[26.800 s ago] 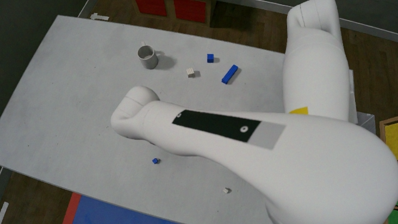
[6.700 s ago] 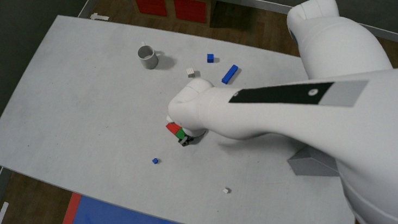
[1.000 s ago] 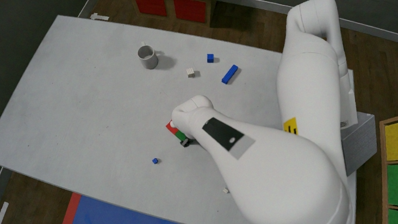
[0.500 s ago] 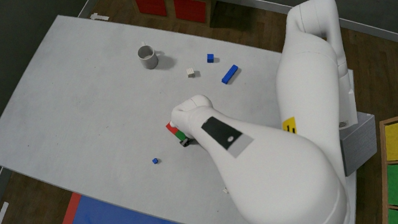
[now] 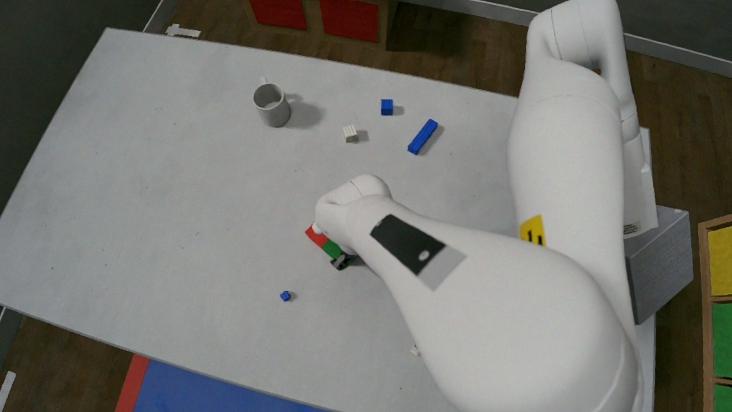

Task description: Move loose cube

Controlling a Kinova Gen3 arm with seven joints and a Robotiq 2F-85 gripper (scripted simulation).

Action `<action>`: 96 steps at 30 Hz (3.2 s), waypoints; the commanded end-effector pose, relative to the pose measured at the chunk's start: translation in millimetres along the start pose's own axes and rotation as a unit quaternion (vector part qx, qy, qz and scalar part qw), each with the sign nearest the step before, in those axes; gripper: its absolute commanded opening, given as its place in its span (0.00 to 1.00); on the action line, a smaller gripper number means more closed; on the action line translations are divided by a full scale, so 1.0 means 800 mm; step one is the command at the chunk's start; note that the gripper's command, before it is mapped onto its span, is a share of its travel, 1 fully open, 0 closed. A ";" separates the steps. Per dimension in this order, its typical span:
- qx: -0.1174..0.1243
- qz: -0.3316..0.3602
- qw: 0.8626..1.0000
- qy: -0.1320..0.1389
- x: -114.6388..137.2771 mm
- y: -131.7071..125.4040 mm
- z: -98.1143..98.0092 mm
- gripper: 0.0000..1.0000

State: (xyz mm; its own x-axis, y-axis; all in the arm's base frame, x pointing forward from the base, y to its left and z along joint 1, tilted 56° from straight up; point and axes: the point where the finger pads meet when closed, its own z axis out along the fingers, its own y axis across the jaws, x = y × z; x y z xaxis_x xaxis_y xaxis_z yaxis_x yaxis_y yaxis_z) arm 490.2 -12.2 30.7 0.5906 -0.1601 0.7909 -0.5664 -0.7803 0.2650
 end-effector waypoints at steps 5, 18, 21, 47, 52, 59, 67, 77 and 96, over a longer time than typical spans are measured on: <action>0.001 -0.003 1.000 -0.001 0.002 -0.002 0.000 0.54; 0.001 -0.003 1.000 -0.001 0.002 -0.002 0.000 0.54; 0.001 -0.003 1.000 -0.001 0.000 -0.002 0.000 0.54; 0.002 -0.003 1.000 -0.001 -0.011 -0.002 -0.006 0.54; 0.002 -0.003 1.000 -0.001 -0.011 -0.002 -0.012 0.54; 0.001 -0.003 1.000 -0.001 -0.011 -0.002 -0.030 0.54; 0.001 -0.003 1.000 -0.001 -0.011 -0.002 -0.055 0.54; 0.001 -0.003 1.000 -0.001 -0.010 -0.002 -0.086 0.54; 0.001 -0.003 1.000 -0.001 -0.010 -0.002 -0.118 0.54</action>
State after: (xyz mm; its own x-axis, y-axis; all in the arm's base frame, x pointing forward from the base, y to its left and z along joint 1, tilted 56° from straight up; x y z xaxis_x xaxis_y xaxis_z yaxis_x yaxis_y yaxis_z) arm 434.8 43.3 74.6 0.5965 -0.1502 0.7884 -0.5609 -0.7806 0.2757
